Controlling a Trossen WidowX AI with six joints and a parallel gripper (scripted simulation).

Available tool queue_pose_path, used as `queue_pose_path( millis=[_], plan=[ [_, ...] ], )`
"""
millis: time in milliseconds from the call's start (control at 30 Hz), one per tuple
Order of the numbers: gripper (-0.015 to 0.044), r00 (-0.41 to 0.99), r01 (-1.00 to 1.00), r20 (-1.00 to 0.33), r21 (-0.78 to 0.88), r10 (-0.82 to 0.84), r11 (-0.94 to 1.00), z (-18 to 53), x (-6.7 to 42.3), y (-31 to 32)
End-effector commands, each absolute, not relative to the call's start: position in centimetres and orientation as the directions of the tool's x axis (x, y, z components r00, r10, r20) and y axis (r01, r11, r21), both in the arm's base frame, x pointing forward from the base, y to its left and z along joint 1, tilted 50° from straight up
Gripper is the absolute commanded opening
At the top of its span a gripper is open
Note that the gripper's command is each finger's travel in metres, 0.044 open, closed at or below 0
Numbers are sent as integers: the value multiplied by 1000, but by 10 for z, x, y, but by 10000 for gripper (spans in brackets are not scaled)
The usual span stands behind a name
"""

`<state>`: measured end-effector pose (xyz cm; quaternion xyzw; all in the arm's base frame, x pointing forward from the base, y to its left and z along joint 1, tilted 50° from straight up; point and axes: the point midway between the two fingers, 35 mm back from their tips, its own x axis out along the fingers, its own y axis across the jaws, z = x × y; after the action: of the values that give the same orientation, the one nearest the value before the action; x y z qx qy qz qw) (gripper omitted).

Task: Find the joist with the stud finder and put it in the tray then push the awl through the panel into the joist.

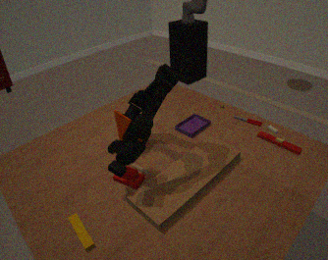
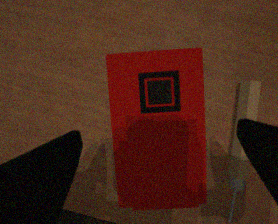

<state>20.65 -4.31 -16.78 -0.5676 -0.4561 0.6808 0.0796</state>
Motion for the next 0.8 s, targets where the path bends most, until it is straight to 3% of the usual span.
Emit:
queue_pose_path(
  millis=[0,600,767],
  plan=[
    [440,-344,402,-696,-716,630,-571,-172,205,-38],
    [440,-344,402,-694,-717,632,-569,-189,201,-17],
    [328,-344,402,-694,-717,632,-569,-189,201,-17]
  ],
)
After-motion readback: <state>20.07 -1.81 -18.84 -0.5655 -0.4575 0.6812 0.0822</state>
